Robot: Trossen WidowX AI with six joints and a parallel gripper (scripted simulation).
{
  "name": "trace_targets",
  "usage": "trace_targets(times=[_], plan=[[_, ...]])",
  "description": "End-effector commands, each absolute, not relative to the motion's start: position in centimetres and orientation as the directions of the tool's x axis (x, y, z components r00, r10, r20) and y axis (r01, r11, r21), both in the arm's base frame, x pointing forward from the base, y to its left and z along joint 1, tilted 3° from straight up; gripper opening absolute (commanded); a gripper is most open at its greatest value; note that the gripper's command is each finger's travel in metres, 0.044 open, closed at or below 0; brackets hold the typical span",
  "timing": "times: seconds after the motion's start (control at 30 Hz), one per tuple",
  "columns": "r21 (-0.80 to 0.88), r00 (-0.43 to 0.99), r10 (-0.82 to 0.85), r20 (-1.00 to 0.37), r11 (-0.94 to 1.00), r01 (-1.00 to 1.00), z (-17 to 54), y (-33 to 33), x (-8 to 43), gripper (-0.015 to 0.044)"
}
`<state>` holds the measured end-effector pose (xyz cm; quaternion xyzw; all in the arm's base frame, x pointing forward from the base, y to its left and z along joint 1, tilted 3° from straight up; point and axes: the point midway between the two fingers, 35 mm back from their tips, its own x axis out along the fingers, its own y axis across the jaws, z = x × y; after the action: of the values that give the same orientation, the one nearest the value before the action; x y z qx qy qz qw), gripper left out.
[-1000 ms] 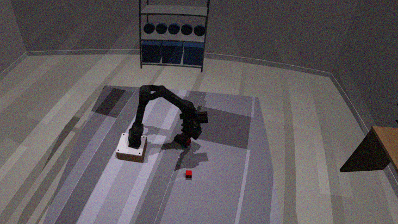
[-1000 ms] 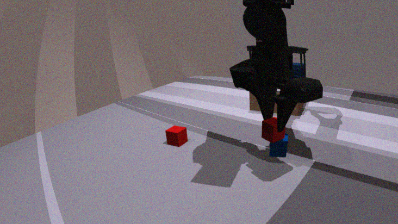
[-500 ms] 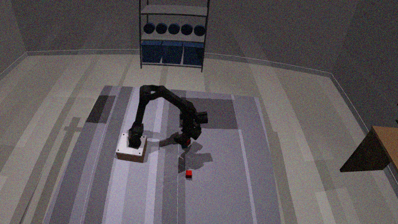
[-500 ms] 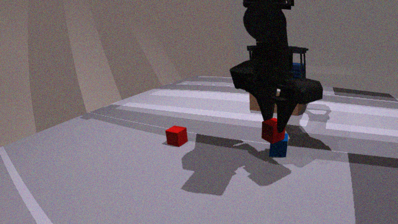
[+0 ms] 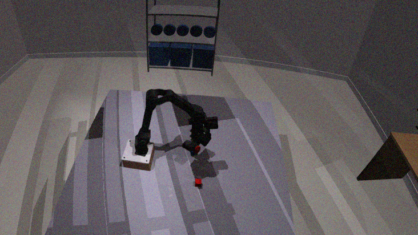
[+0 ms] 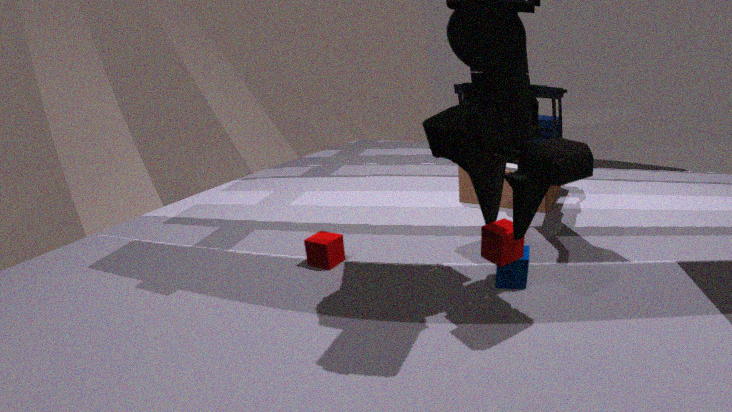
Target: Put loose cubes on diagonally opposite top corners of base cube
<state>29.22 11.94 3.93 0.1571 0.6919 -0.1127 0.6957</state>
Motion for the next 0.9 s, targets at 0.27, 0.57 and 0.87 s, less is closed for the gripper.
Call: trace_targets(times=[0.27,0.57,0.87], plan=[[0.07,0.027,0.064,-0.998,0.925,0.373,6.0,11.9,29.4,0.0205],[0.067,0.024,0.062,-0.998,0.913,0.403,6.3,11.3,29.7,0.0265],[0.069,0.04,0.056,-0.998,0.737,0.672,7.4,4.7,33.1,0.0265]])
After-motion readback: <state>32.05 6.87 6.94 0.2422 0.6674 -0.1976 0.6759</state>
